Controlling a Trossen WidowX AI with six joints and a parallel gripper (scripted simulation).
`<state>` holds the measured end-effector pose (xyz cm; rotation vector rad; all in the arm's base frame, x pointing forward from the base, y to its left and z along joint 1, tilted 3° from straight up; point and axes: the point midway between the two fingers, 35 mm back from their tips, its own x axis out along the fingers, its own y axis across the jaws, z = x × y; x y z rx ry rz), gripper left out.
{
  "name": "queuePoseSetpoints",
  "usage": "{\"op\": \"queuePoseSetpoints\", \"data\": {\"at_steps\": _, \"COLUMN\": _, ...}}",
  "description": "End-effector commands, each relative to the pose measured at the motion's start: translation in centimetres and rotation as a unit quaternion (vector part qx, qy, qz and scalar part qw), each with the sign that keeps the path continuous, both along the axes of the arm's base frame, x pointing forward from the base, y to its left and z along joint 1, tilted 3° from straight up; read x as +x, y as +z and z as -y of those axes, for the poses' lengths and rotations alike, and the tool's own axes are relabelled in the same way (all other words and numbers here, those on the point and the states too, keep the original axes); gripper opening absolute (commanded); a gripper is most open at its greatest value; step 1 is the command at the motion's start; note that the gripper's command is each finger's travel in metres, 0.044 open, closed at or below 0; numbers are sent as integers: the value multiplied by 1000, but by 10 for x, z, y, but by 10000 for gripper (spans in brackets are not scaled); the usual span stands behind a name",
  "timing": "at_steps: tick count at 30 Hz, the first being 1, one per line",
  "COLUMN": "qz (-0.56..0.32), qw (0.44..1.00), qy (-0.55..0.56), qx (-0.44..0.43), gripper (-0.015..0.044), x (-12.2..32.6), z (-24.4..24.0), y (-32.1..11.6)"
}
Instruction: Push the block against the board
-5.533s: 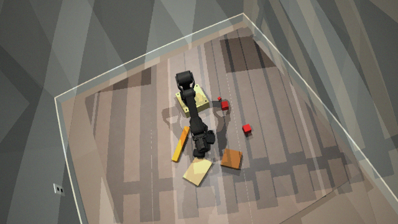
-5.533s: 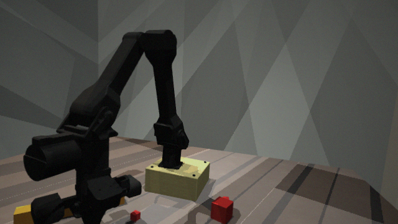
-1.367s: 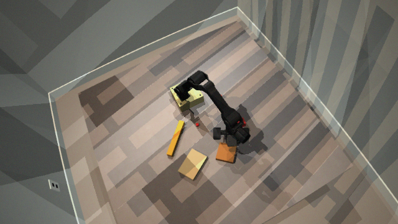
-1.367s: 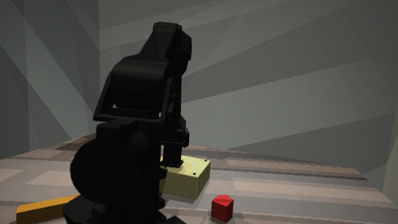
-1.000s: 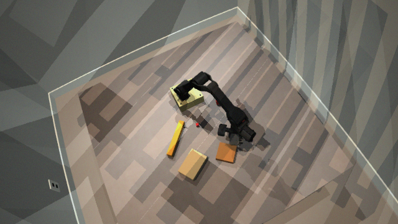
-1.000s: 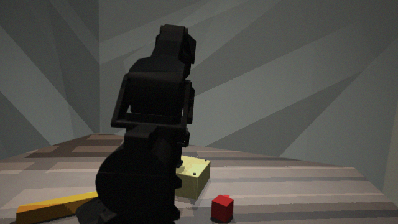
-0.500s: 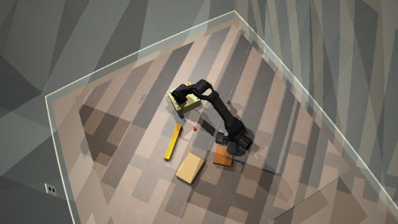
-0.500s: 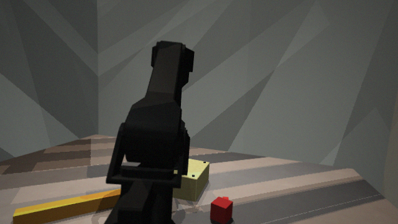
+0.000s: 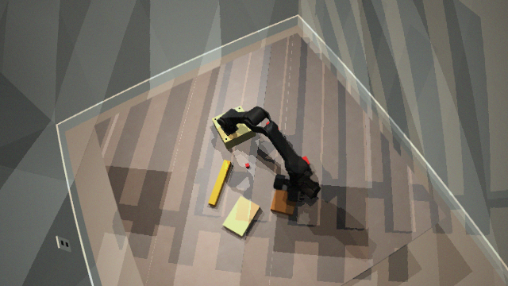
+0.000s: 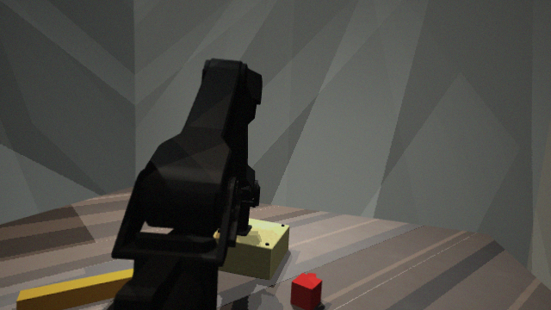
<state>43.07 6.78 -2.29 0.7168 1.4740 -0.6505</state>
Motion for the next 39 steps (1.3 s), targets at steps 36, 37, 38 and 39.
{"op": "queuePoseSetpoints", "data": {"at_steps": 36, "qz": 0, "qw": 1000, "qy": 1, "qx": -2, "gripper": 0, "x": 25, "z": 35, "y": -2}}
{"op": "queuePoseSetpoints", "data": {"at_steps": 37, "qz": 0, "qw": 1000, "qy": 1, "qx": -2, "gripper": 0, "x": 24, "z": 33, "y": -2}}
{"op": "queuePoseSetpoints", "data": {"at_steps": 38, "qz": 0, "qw": 1000, "qy": 1, "qx": -2, "gripper": 0, "x": 23, "z": 32, "y": -2}}
{"op": "queuePoseSetpoints", "data": {"at_steps": 39, "qz": 0, "qw": 1000, "qy": 1, "qx": -2, "gripper": 0, "x": 22, "z": 31, "y": -2}}
